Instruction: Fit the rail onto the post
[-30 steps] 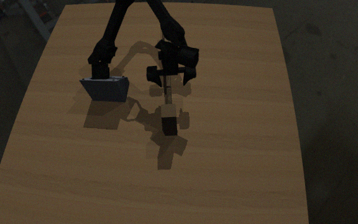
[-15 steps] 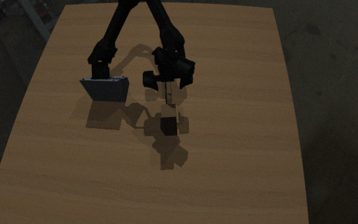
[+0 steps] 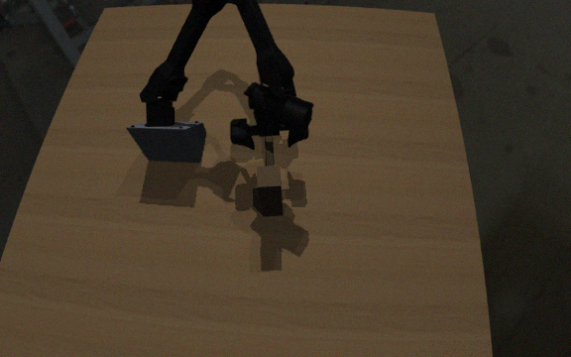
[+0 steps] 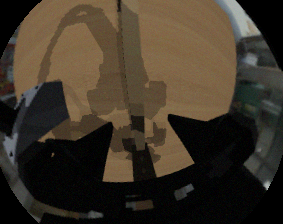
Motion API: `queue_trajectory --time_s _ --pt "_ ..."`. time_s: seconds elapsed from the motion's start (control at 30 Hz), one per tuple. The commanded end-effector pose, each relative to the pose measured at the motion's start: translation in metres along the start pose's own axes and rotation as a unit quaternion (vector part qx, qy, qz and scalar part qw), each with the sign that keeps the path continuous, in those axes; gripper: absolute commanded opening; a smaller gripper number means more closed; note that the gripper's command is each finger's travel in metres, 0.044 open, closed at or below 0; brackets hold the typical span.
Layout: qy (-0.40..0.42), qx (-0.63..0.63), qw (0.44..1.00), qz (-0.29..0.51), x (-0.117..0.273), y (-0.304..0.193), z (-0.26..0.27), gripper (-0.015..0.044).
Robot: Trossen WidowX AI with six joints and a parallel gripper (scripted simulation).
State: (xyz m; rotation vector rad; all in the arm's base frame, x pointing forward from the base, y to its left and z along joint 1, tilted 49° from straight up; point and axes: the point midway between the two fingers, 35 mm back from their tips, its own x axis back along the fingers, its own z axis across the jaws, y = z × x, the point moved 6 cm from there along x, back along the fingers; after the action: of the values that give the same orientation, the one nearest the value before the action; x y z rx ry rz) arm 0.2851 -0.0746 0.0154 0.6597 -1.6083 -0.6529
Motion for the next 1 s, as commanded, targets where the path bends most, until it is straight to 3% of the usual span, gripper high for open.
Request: queue_trajectory --time_s 0.0,0.77,0.97 --pt "0.004 -0.006 1.000 -0.005 -0.008 0.001 0.003 0.0440" --pt "0.002 -0.005 1.000 -0.009 -0.043 0.003 0.005 0.0440" --pt "0.002 -0.005 1.000 -0.009 -0.043 0.003 0.005 0.0282"
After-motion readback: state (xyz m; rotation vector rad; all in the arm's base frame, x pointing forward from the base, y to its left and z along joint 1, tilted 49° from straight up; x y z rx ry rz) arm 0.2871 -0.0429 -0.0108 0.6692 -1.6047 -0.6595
